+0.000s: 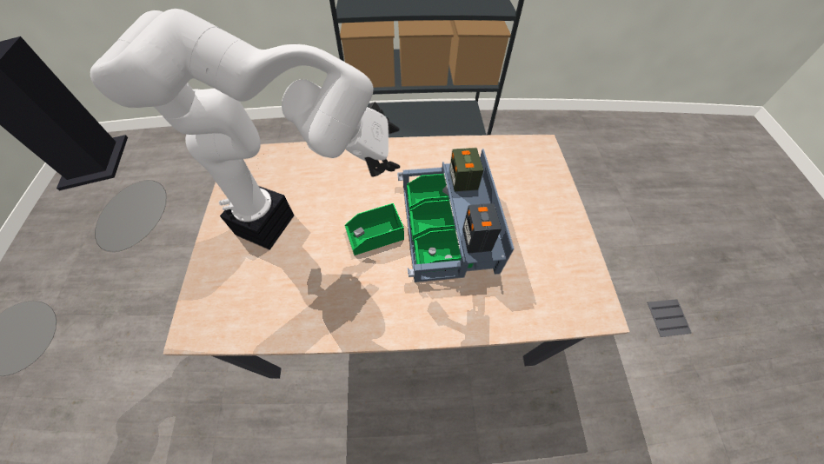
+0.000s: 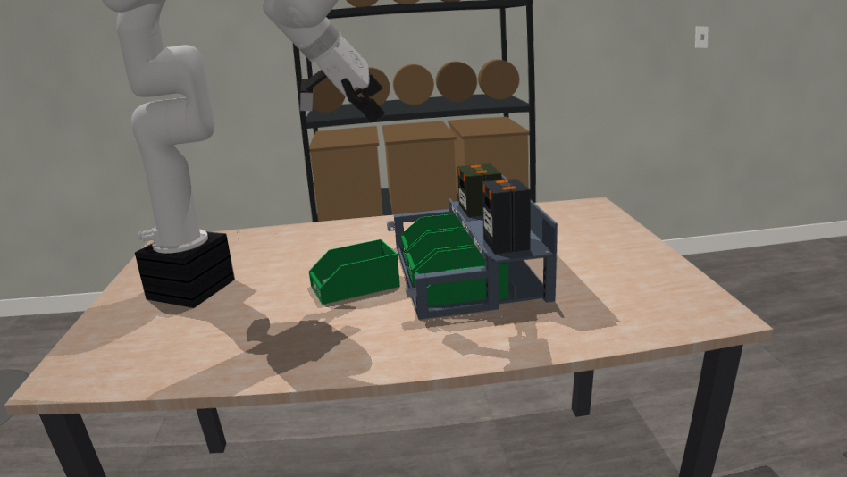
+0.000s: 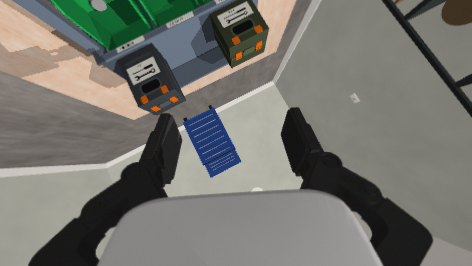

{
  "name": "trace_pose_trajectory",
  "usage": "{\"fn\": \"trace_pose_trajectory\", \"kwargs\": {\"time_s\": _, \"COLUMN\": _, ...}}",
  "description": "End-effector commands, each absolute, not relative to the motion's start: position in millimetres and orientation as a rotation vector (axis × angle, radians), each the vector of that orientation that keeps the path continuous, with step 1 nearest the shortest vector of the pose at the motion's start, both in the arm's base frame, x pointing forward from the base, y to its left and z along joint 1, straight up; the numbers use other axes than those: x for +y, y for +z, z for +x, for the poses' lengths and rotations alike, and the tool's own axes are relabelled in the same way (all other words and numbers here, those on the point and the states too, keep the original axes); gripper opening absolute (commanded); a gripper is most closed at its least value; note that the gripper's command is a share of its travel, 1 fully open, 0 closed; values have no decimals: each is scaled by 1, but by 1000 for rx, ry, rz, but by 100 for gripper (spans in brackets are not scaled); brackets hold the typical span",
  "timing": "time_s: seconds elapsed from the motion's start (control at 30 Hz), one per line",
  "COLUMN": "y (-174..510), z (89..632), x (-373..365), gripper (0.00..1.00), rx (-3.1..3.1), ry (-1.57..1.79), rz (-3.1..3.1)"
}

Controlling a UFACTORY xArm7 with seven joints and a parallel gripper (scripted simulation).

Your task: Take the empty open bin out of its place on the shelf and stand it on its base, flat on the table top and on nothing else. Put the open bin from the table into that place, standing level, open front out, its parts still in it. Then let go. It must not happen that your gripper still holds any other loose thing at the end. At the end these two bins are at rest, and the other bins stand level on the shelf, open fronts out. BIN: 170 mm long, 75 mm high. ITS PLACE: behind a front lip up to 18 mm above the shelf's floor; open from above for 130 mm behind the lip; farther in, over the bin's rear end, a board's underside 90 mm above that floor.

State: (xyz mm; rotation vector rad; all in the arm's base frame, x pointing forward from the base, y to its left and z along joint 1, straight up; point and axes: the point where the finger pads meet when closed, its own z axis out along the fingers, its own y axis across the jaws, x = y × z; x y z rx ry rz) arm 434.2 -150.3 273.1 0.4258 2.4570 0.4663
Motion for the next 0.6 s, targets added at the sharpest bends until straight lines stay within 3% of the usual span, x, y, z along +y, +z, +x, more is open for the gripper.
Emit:
{"fn": "trace_pose_trajectory", "kwargs": {"time_s": 0.0, "y": 269, "z": 435, "x": -148, "gripper": 100, "rx": 2482, "ry": 456, "rz": 415}}
{"fn": "trace_pose_trajectory", "kwargs": {"time_s": 0.57, "y": 262, "z": 434, "x": -145, "gripper": 100, "rx": 2520, "ry": 439, "rz": 406}}
